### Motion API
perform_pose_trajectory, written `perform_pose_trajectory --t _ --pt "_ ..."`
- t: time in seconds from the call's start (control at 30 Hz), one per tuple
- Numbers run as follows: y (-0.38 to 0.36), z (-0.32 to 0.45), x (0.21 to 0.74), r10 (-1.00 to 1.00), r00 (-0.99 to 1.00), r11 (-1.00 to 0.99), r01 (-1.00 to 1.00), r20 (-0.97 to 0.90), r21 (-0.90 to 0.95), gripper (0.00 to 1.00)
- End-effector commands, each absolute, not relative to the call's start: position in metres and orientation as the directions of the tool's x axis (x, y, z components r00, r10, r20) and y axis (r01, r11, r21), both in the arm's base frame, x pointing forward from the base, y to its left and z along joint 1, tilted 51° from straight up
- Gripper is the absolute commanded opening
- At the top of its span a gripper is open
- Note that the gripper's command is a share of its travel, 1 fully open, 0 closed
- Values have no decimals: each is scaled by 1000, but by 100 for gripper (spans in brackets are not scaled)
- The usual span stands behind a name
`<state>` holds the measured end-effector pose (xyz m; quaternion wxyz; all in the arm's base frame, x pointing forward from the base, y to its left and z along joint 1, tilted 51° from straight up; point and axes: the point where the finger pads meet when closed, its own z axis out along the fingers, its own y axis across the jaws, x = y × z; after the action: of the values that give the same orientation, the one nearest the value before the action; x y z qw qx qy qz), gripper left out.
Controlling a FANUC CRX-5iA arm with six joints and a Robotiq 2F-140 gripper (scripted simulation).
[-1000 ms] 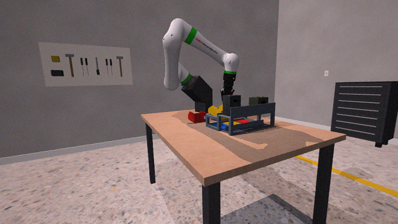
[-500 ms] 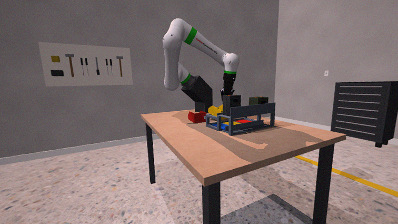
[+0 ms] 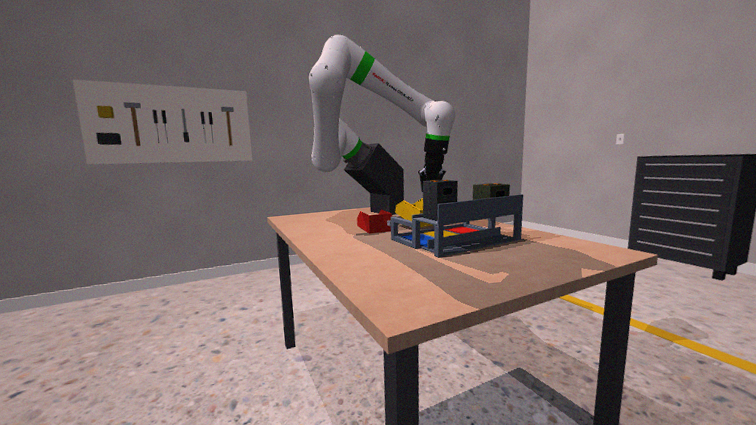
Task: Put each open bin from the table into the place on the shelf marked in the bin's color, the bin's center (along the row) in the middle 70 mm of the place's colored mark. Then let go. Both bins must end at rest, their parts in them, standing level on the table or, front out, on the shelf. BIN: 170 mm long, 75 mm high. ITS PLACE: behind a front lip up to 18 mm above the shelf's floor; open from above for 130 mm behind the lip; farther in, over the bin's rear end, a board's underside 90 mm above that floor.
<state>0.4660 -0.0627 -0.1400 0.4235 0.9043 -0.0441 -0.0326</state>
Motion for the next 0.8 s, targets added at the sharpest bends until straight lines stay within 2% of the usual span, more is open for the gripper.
perform_pose_trajectory --t 0.0,0.77 --pt "-62 -140 467 -107 994 -638 -52 -21 769 0" --pt "-62 -138 480 -107 994 -638 -52 -21 768 0"
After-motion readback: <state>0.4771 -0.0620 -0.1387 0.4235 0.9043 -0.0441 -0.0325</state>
